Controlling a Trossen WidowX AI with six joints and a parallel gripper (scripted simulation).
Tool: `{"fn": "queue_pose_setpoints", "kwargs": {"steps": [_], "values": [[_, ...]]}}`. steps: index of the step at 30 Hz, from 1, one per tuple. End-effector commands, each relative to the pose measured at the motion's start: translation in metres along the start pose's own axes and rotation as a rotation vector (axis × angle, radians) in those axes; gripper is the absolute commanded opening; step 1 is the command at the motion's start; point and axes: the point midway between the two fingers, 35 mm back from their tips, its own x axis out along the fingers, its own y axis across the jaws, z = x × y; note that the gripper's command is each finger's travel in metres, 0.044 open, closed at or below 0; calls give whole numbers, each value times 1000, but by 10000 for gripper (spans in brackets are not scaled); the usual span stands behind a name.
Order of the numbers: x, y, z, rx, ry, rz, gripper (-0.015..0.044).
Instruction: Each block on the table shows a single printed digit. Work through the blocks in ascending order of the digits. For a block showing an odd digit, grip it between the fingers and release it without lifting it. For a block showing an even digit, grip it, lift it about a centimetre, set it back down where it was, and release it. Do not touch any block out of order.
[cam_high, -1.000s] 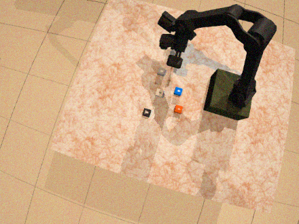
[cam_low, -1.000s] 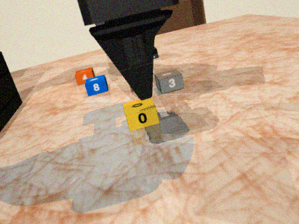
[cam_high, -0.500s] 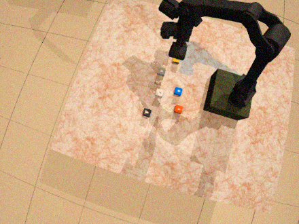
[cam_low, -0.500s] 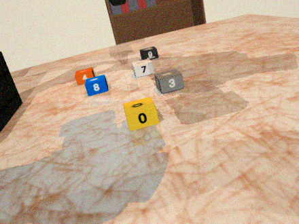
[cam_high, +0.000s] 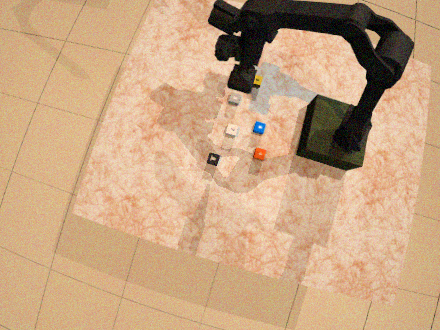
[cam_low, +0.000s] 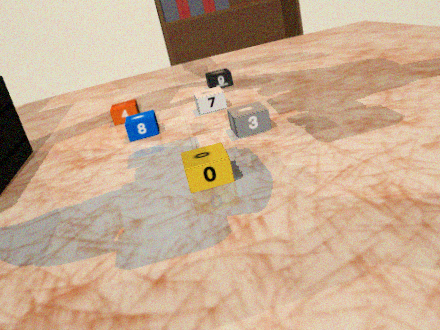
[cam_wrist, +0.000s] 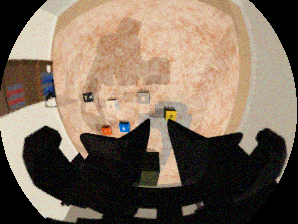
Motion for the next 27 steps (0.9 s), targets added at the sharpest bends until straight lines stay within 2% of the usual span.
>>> {"fn": "queue_pose_setpoints", "kwargs": {"steps": [1,5,7,11,16,27], "values": [[3,42,17,-6,12,5,120],[3,42,17,-6,12,5,120],[17,42,18,-6,11,5,172],[81,43,16,-6,12,5,278],[84,43,16,-6,12,5,400],[98,43,16,-6,12,5,400]]}}
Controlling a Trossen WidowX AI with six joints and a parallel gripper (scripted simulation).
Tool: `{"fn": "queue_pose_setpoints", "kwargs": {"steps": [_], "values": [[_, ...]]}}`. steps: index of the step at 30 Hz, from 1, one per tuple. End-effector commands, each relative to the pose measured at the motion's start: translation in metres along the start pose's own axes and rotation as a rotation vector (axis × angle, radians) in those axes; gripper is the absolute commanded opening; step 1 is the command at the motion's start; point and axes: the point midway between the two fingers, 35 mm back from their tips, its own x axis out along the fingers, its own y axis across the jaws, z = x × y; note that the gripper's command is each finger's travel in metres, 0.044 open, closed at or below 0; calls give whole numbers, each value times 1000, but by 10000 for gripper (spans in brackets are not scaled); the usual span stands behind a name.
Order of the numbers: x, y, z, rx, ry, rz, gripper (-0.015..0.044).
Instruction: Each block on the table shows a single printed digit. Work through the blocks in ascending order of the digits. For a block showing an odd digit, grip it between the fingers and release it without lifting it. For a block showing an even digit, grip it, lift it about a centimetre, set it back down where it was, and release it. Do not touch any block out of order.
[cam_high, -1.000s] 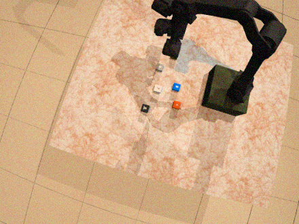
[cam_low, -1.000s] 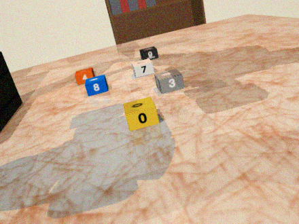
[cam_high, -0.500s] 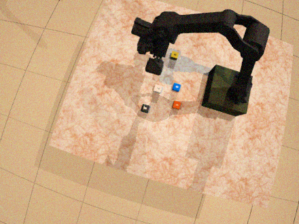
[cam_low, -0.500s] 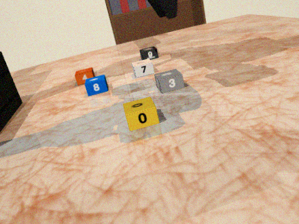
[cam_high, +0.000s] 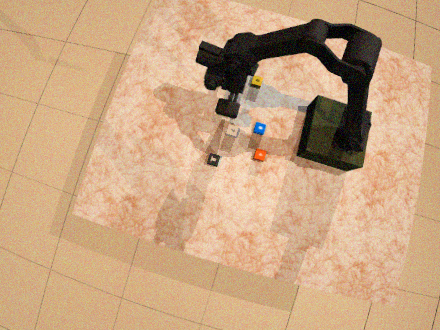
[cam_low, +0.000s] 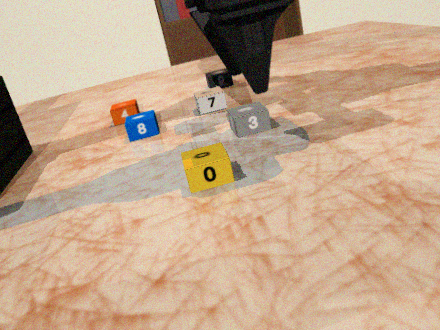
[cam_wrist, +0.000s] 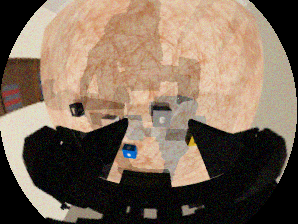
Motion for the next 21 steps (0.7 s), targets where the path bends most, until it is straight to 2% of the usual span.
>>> {"fn": "queue_pose_setpoints", "kwargs": {"steps": [1,16,21], "values": [[12,0,-3,5,14,-3,400],[33,0,-4,5,14,-3,400],[33,0,-4,5,14,-3,269]]}}
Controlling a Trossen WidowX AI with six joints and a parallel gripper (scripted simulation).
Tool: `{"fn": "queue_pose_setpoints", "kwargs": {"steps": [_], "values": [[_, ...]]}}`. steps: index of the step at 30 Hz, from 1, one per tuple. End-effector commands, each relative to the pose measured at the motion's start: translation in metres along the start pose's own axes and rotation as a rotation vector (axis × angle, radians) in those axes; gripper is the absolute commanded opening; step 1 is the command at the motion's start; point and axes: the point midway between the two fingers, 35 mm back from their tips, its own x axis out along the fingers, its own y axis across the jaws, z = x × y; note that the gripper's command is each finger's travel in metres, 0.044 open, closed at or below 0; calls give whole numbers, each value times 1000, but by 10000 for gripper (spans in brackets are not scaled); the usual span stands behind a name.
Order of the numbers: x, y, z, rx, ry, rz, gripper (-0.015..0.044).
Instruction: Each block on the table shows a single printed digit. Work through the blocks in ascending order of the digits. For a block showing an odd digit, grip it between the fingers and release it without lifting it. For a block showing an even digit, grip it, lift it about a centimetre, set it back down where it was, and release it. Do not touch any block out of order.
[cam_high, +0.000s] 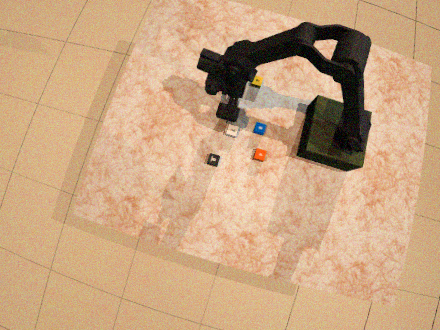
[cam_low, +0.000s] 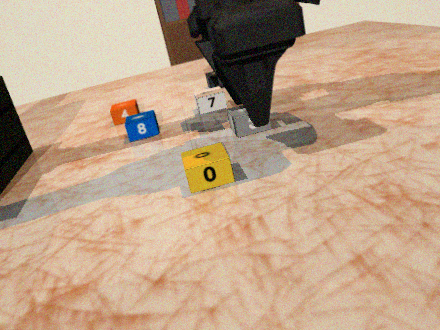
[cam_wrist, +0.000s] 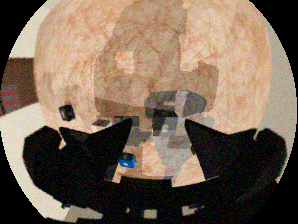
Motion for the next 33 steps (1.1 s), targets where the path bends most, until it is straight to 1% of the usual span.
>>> {"fn": "queue_pose_setpoints", "kwargs": {"steps": [1,5,6,33], "values": [[3,-1,-1,5,6,-4,242],[3,-1,-1,5,6,-4,138],[3,-1,-1,5,6,-4,120],[3,-1,-1,5,6,-4,120]]}}
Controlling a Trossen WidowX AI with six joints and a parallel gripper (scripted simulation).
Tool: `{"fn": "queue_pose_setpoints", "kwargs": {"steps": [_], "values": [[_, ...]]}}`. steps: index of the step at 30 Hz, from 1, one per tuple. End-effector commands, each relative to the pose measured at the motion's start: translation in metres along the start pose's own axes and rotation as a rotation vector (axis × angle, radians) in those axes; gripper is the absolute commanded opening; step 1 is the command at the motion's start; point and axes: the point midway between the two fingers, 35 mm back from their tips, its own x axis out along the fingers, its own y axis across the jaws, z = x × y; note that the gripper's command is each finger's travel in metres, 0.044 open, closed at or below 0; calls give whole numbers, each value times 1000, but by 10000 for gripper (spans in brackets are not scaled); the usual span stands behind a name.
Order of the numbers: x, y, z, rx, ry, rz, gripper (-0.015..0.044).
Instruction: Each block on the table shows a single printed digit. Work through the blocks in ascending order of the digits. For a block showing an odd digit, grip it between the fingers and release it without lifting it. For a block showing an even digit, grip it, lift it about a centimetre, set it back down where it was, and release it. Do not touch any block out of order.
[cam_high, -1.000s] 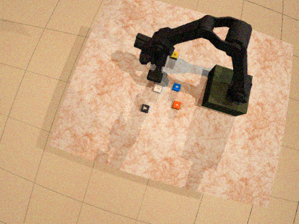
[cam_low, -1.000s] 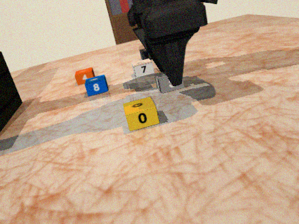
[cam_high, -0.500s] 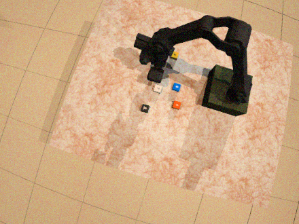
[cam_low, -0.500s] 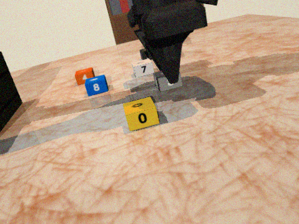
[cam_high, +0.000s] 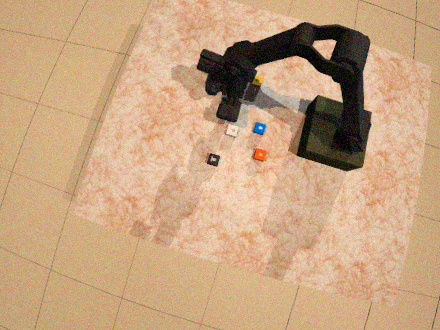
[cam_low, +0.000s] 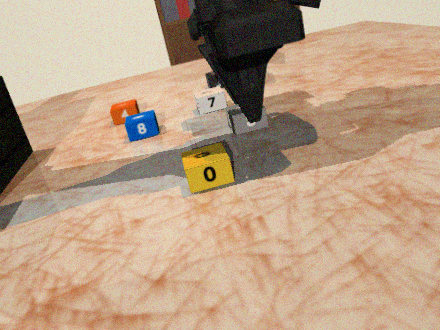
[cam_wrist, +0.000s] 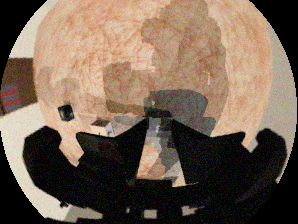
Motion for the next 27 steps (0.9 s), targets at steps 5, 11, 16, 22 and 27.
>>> {"fn": "queue_pose_setpoints", "kwargs": {"steps": [5,11,16,22,27], "values": [[1,-1,0,4,1,-4,120],[1,-1,0,4,1,-4,225],[1,-1,0,4,1,-4,356],[-2,-1,0,4,1,-4,400],[-36,-1,0,4,1,-4,400]]}}
